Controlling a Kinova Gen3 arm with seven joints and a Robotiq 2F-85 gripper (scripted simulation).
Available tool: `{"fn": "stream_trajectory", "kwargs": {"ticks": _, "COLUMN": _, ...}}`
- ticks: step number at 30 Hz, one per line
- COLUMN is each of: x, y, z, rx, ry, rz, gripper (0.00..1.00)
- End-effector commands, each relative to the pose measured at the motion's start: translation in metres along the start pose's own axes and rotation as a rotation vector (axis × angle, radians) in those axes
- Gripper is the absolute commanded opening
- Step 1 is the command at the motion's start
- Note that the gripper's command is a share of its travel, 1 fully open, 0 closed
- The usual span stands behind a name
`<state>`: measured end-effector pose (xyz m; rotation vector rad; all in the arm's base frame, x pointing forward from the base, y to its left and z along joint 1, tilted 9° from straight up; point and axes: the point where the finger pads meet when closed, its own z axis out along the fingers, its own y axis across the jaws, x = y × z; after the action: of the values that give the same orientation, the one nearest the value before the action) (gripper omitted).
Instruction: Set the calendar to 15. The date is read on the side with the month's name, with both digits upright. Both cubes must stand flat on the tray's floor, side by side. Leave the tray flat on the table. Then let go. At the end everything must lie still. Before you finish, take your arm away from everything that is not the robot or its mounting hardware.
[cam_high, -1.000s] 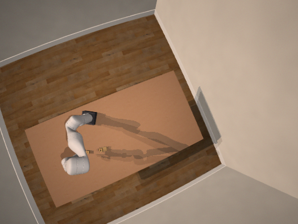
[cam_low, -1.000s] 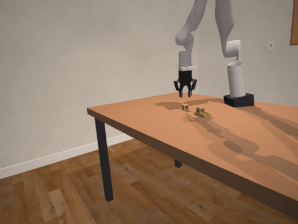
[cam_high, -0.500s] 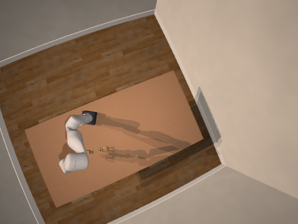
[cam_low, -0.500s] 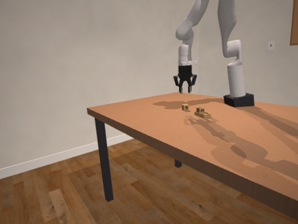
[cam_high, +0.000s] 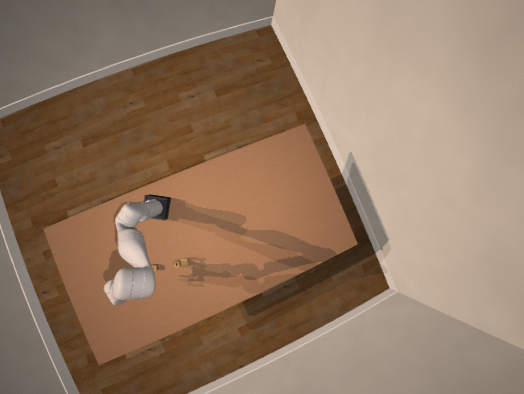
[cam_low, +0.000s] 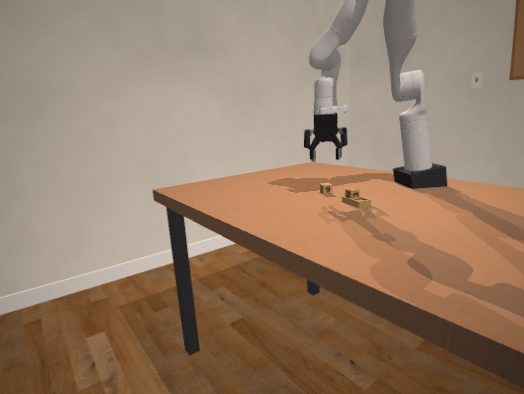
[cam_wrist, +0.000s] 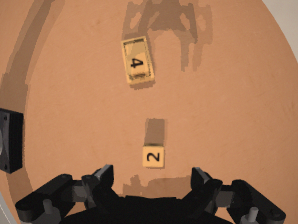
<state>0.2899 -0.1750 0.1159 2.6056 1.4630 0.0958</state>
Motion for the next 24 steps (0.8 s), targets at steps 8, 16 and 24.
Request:
{"fn": "stream_trajectory", "kwargs": {"ticks": 8, "x": 0.0001, "y": 0.0003, "z": -0.0003, "rx": -0.001, "ry": 0.001, "rz": 0.000, "gripper": 1.00}}
{"fn": "stream_trajectory", "kwargs": {"ticks": 16, "x": 0.0002, "y": 0.0002, "z": 0.0011, "rx": -0.001, "ry": 0.000, "rz": 0.000, "gripper": 1.00}}
{"fn": "stream_trajectory", "kwargs": {"ticks": 24, "x": 0.0006, "y": -0.0003, "z": 0.0065, "rx": 0.000, "ry": 0.000, "rz": 0.003, "gripper": 0.48}}
